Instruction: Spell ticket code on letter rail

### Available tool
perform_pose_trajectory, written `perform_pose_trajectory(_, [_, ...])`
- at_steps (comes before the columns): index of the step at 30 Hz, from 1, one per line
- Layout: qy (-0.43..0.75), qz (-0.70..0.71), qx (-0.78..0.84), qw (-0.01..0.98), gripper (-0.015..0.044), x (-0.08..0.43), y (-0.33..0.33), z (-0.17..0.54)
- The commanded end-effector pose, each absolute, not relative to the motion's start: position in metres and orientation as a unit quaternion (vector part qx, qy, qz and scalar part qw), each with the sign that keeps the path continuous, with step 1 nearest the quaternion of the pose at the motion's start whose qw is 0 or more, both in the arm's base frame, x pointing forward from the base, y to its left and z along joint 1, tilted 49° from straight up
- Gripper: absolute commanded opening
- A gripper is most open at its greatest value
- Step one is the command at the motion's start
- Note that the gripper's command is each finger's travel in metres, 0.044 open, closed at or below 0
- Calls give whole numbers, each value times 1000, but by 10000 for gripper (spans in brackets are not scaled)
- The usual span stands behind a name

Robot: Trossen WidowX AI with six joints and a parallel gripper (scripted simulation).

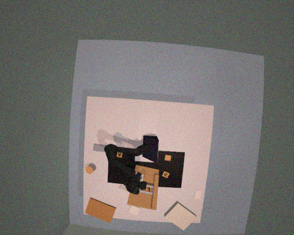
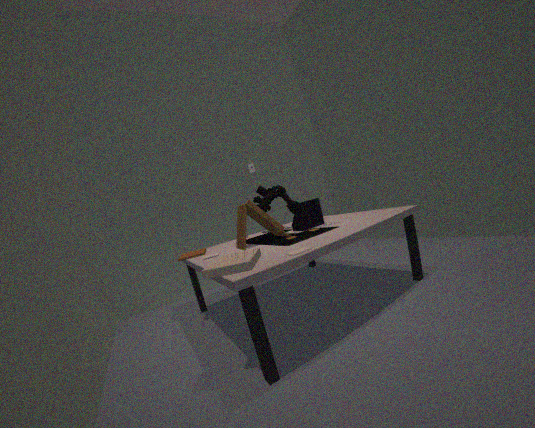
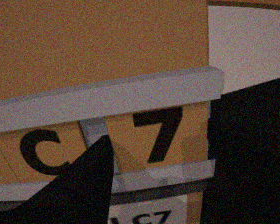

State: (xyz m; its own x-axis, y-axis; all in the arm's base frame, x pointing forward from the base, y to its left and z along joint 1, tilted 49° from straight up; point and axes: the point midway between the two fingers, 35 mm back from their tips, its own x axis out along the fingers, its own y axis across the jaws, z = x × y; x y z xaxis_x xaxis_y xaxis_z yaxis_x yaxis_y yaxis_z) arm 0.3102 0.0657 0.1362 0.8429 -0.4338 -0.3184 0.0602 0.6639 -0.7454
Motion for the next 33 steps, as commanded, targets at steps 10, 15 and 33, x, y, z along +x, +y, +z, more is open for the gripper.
perform_pose_trajectory(10, [242,-143,-384,880,0,311,70,131])
perform_pose_trajectory(15, [243,-140,-385,879,131,310,69,132])
perform_pose_trajectory(33, [242,-143,-384,879,295,296,77,138])
